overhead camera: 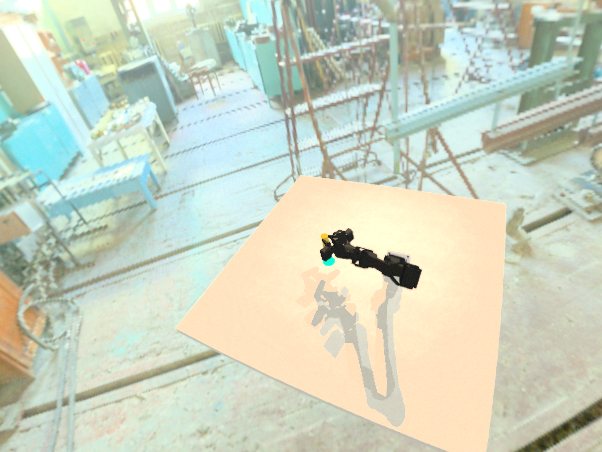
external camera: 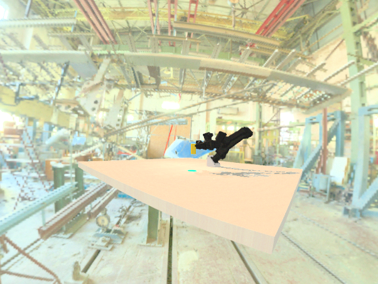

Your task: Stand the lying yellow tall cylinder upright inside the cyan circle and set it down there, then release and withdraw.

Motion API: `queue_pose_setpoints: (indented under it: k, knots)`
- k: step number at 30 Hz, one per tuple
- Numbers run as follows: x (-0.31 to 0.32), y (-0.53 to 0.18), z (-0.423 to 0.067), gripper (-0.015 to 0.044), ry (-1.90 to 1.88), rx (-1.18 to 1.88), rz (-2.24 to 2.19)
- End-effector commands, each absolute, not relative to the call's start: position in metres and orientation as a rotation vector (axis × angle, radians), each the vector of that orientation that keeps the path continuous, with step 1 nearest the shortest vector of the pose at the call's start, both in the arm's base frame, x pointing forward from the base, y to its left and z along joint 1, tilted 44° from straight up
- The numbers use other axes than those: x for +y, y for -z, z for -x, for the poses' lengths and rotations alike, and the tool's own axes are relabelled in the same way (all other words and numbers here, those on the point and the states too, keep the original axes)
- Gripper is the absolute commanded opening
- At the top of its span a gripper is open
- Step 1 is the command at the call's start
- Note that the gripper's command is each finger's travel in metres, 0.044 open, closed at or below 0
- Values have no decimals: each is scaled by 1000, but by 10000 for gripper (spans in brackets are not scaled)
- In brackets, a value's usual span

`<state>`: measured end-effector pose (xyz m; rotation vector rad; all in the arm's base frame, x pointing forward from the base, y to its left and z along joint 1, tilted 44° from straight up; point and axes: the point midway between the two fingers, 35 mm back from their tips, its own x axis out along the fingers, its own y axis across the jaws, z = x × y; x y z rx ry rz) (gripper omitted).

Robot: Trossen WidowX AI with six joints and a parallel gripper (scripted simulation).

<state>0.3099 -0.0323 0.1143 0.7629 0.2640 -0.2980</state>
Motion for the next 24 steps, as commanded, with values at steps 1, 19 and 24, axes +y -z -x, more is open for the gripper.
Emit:
queue_pose_setpoints:
  k: [1, 19, 24]
  knots:
    - [-33, -115, -310, 105, 304, 259, -766]
    - [-5, -84, -315, 105, 307, 265, -770]
    - [4, -74, -314, 105, 307, 266, -771]
